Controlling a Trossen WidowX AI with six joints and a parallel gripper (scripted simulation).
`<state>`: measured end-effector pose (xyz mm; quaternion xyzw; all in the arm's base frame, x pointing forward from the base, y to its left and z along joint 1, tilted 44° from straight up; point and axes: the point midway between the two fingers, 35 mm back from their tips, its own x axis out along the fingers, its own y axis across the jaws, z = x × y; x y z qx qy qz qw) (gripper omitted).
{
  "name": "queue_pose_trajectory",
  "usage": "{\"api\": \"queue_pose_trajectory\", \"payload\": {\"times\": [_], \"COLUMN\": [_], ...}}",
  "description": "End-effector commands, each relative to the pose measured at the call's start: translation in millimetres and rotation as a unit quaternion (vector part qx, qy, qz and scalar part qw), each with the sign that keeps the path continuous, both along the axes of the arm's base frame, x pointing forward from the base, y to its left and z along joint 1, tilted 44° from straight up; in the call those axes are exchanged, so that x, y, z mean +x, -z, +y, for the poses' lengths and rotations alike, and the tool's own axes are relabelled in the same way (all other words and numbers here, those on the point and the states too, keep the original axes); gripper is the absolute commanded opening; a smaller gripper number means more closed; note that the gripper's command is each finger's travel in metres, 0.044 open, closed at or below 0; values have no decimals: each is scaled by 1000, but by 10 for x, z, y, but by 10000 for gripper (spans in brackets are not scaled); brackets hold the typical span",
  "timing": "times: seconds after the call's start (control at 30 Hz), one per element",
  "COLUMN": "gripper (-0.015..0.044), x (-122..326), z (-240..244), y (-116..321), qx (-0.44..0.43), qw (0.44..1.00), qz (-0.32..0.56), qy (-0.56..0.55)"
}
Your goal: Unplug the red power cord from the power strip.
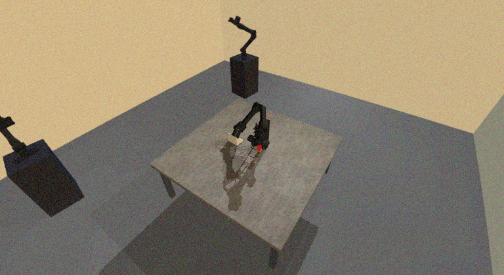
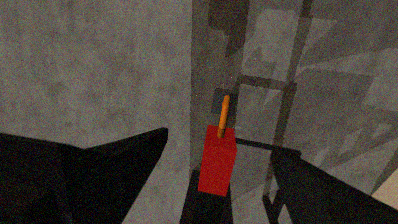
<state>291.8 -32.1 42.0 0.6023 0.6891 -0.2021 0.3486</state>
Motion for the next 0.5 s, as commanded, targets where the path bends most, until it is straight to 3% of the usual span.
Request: {"api": "queue_pose_trajectory", "payload": {"times": [0.0,0.47], "gripper": [440,440], "x": [63,97], "z": [-257,-431], "y": [183,299], "qx": [-1,-1], "qw": [1000,1000], "qz": [4,4], "qy": [0,0]}}
